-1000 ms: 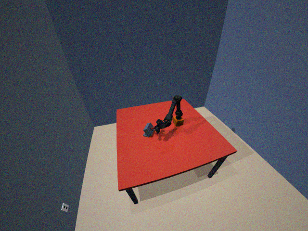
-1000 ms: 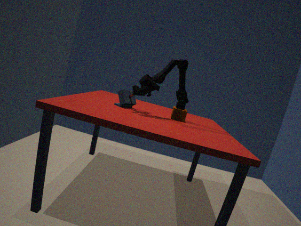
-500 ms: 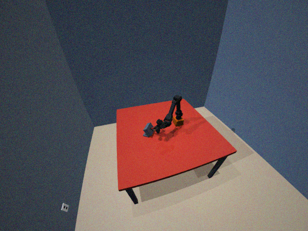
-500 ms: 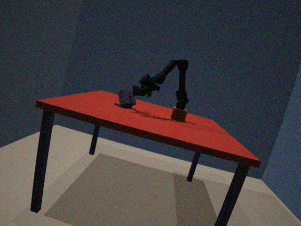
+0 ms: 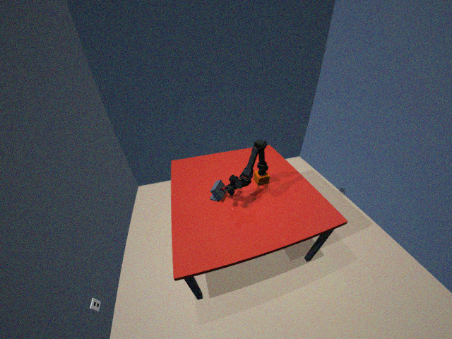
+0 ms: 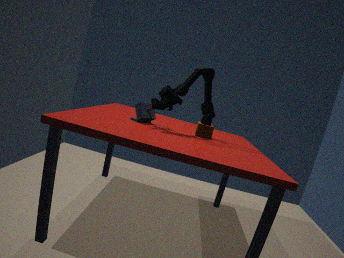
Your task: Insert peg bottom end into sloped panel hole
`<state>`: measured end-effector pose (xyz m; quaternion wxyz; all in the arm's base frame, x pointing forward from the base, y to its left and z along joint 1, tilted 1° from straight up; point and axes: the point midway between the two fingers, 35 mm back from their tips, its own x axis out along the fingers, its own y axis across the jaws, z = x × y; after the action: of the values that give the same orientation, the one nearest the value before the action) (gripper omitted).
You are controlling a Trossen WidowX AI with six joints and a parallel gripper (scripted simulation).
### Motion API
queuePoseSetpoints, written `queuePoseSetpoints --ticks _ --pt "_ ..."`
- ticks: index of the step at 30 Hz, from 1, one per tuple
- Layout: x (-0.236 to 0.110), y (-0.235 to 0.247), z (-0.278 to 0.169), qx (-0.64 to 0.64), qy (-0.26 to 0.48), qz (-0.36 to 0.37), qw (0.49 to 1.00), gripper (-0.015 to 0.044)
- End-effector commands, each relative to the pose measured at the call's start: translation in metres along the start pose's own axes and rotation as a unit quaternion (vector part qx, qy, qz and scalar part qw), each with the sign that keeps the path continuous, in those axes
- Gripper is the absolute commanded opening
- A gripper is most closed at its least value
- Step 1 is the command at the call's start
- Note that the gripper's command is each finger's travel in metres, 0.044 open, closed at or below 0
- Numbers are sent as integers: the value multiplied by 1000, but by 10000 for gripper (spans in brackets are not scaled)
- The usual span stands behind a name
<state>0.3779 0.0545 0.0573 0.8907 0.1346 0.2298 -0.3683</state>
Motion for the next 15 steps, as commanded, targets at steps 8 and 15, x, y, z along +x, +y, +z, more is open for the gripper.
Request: queuePoseSetpoints --ticks 8,15 --pt "3 1 -3 -4 2 -1 1000 0" --pt "5 1 -2 -4 2 -1 1000 0"
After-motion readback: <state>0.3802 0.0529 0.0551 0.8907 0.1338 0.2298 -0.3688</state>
